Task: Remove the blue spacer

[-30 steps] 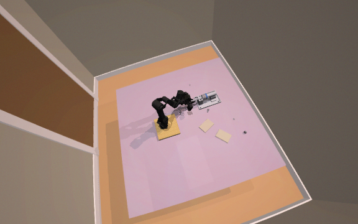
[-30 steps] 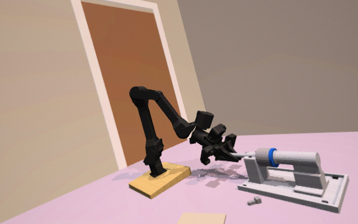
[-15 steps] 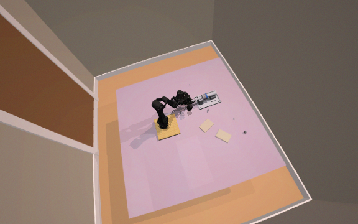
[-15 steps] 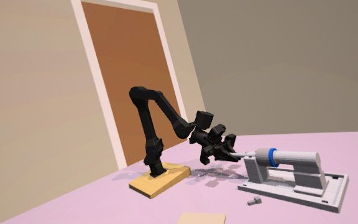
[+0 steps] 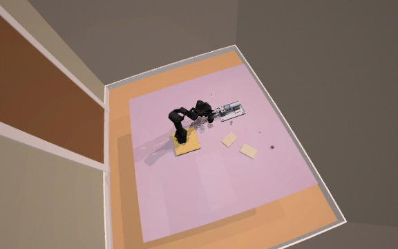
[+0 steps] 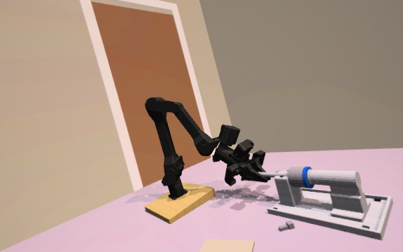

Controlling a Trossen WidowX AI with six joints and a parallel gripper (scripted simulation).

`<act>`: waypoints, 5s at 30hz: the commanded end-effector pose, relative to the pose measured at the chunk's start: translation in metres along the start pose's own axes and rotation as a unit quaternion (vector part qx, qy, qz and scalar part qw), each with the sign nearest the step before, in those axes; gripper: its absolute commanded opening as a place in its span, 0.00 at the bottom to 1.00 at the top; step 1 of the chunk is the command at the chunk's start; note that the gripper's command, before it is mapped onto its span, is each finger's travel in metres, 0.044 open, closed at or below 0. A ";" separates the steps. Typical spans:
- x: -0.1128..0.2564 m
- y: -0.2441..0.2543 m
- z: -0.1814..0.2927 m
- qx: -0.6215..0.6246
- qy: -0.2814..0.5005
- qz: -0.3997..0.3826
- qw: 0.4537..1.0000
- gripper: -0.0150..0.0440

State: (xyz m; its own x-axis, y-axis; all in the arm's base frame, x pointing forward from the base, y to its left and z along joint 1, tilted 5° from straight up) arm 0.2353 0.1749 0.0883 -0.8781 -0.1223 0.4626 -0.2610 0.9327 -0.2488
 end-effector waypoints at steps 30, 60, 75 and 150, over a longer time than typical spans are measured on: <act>0.004 0.000 0.002 -0.002 0.000 0.002 1.000 0.25; 0.007 0.001 0.004 -0.002 0.001 0.002 1.000 0.25; 0.008 0.001 0.005 -0.002 0.001 0.002 1.000 0.25; 0.016 0.002 0.009 -0.002 0.001 0.002 1.000 0.25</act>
State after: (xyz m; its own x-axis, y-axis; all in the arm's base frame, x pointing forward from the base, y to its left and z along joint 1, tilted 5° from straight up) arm 0.2177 0.1720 0.0872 -0.8772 -0.1220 0.4644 -0.2614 0.9327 -0.2487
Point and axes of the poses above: the point midway between the two fingers, 35 mm back from their tips, its own x axis back along the fingers, its own y axis across the jaws, z = x × y, the point moved 7 cm from there along x, back along the fingers, and after that the axes turned 12 degrees about x, right-handed, at the moved point
